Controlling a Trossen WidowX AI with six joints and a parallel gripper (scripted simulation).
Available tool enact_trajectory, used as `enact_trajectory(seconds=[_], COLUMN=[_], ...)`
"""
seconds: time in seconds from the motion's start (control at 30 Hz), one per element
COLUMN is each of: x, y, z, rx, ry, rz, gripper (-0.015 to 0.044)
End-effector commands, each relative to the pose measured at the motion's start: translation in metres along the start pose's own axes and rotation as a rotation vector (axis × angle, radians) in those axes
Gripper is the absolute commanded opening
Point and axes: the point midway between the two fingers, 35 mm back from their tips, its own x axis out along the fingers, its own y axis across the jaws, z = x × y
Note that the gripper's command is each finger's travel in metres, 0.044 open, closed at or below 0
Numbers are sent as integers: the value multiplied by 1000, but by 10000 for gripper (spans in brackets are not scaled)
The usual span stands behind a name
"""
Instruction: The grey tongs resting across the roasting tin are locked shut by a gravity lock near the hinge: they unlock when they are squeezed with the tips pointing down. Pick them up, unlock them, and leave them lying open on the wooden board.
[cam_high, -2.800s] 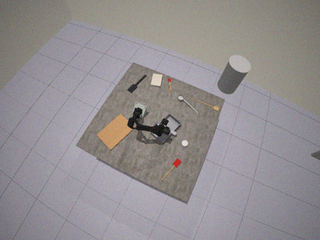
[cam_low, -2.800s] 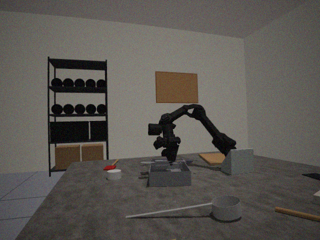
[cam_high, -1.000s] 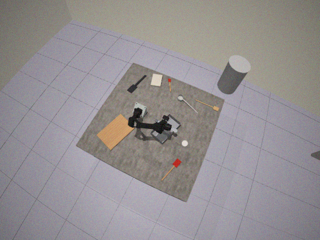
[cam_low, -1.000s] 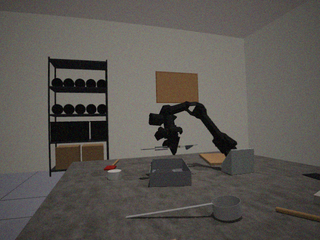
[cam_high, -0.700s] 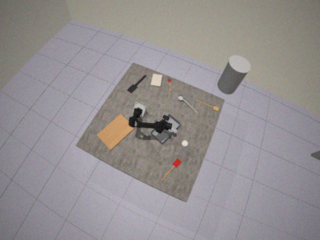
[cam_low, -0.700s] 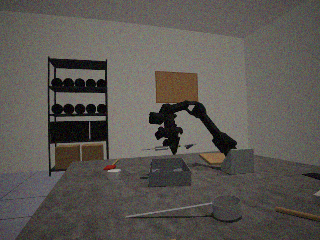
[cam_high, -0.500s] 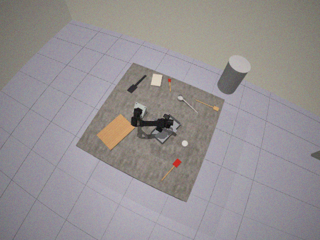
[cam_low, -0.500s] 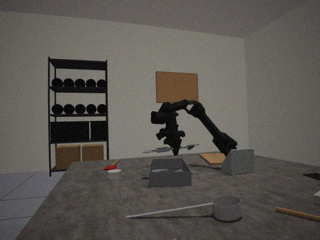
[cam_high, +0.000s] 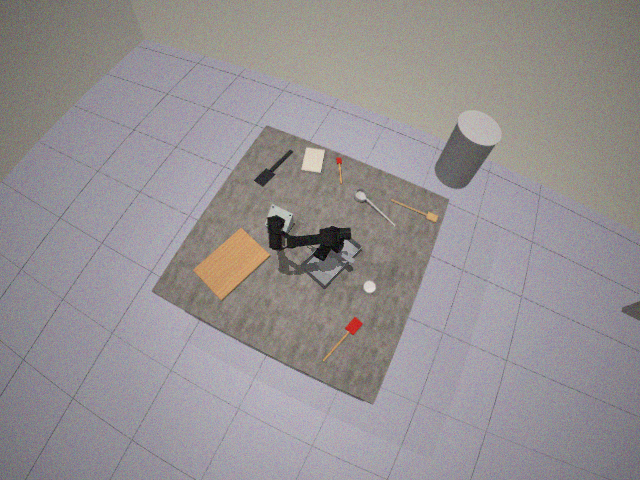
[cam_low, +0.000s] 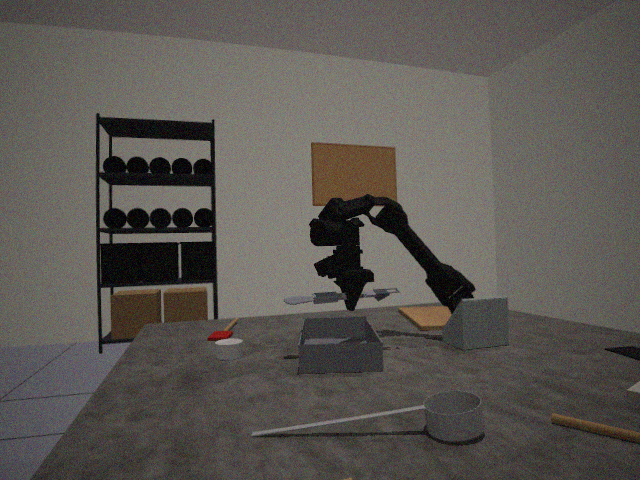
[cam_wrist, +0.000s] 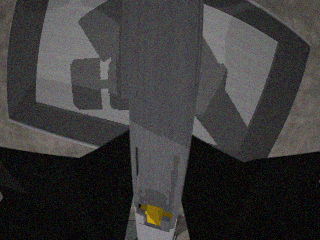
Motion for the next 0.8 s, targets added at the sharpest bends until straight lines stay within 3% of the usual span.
enact_trajectory(seconds=[0.0, 0.77], x=[0, -13], y=[-3, -142], z=[0, -26], rx=[-5, -171], ry=[1, -10], rz=[2, 31], gripper=[-150, -150])
